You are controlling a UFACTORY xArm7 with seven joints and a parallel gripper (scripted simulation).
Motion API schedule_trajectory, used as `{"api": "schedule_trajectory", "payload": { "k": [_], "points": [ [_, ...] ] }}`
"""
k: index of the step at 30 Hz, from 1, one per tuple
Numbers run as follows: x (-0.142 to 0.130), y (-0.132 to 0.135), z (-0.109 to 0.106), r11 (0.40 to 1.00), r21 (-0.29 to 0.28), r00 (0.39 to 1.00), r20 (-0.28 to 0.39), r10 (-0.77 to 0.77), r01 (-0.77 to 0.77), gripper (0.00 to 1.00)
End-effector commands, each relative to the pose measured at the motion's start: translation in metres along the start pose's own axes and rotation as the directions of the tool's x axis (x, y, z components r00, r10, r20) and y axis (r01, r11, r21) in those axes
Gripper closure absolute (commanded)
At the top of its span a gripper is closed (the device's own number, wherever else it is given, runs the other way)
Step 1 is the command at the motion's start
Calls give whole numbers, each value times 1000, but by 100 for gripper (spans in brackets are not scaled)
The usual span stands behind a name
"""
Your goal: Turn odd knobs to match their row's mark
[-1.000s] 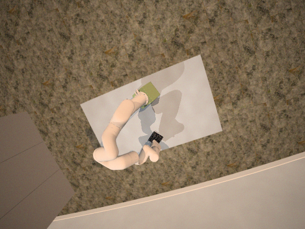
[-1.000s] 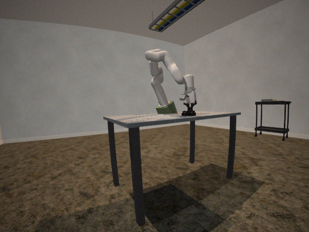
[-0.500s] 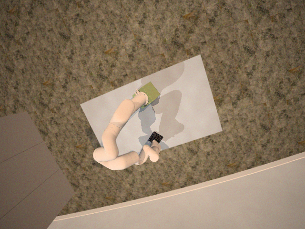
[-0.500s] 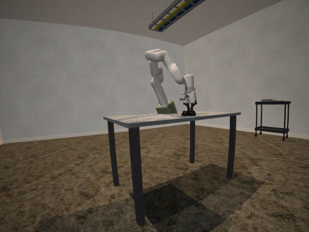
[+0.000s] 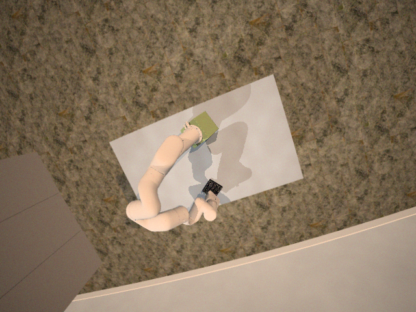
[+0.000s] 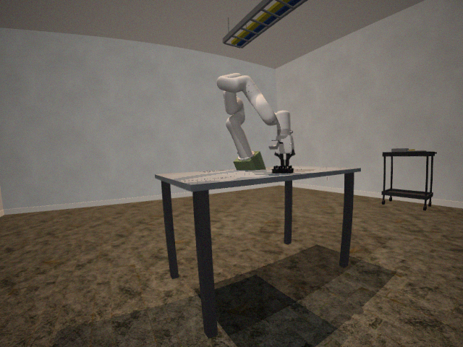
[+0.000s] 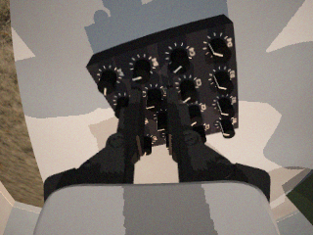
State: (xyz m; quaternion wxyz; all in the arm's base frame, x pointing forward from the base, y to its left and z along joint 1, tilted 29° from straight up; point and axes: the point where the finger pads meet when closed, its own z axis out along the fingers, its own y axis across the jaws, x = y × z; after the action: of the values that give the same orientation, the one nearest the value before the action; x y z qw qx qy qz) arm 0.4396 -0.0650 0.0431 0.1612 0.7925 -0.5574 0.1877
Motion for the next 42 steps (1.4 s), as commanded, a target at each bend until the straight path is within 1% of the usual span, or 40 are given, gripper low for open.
{"api": "schedule_trajectory", "payload": {
  "k": [1, 4, 6, 12, 27, 28, 33, 38, 40, 42],
  "points": [
    [0, -2, -12, 1000, 5, 1000, 0, 0, 0, 81],
    [0, -2, -20, 1000, 5, 1000, 0, 0, 0, 81],
    [0, -2, -20, 1000, 5, 1000, 0, 0, 0, 81],
    [0, -2, -31, 1000, 5, 1000, 0, 0, 0, 81],
    [0, -2, -33, 1000, 5, 1000, 0, 0, 0, 81],
    [0, -2, -33, 1000, 5, 1000, 0, 0, 0, 0],
    [0, -2, -39, 1000, 5, 1000, 0, 0, 0, 0],
    [0, -2, -62, 1000, 5, 1000, 0, 0, 0, 0],
    [0, -2, -62, 1000, 5, 1000, 0, 0, 0, 0],
    [0, -2, -75, 1000, 5, 1000, 0, 0, 0, 0]
  ]
}}
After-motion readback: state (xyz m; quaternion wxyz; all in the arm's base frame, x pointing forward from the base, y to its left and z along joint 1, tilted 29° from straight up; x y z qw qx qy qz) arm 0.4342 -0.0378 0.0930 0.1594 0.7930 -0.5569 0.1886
